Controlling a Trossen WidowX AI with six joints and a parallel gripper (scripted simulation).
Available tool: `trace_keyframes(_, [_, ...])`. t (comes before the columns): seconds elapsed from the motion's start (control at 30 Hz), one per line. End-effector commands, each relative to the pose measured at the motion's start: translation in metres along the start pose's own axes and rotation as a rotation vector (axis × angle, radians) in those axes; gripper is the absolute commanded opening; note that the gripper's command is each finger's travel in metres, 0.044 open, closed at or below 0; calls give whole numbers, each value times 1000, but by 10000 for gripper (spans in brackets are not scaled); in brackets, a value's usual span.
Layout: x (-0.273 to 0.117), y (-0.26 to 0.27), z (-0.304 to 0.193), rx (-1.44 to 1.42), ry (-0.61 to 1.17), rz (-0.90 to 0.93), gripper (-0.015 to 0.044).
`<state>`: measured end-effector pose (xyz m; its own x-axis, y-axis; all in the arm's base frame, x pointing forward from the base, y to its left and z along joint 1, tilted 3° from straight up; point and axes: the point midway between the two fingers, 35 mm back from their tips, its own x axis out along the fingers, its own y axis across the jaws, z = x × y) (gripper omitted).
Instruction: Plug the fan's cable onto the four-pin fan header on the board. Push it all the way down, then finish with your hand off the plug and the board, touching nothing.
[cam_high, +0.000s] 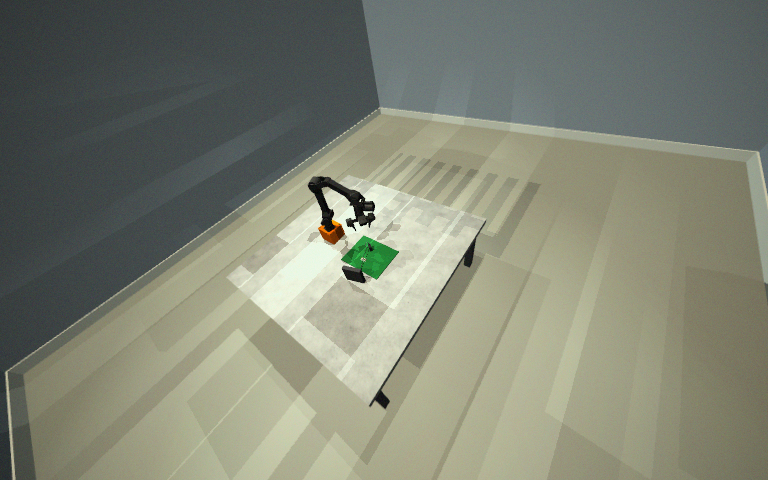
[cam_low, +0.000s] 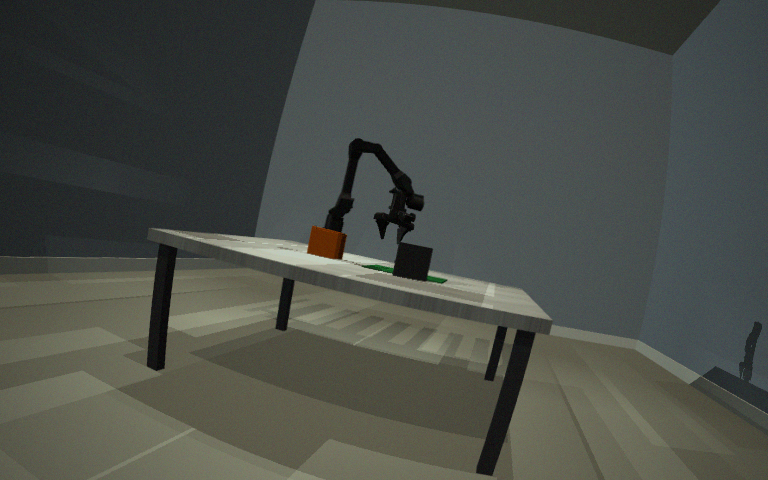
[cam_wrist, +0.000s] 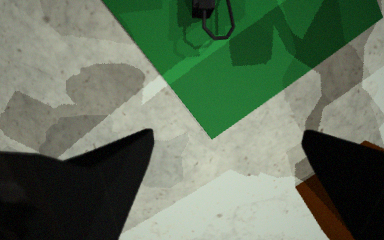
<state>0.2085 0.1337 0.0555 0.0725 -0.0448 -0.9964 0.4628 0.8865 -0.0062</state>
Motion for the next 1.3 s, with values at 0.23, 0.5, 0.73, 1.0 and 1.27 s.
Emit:
trace_keyframes(0.23, [-8,1,4,-25,40,46,440])
trace_keyframes(0.5, [-18,5,27,-673,24,66,440])
trace_keyframes(0.73, [-26,7,49,-1294,4,85,440])
trace_keyframes(1.0, [-33,7,69,-1749,-19,99,440])
trace_keyframes(1.27, [-38,5,83,-2127,-45,107,440])
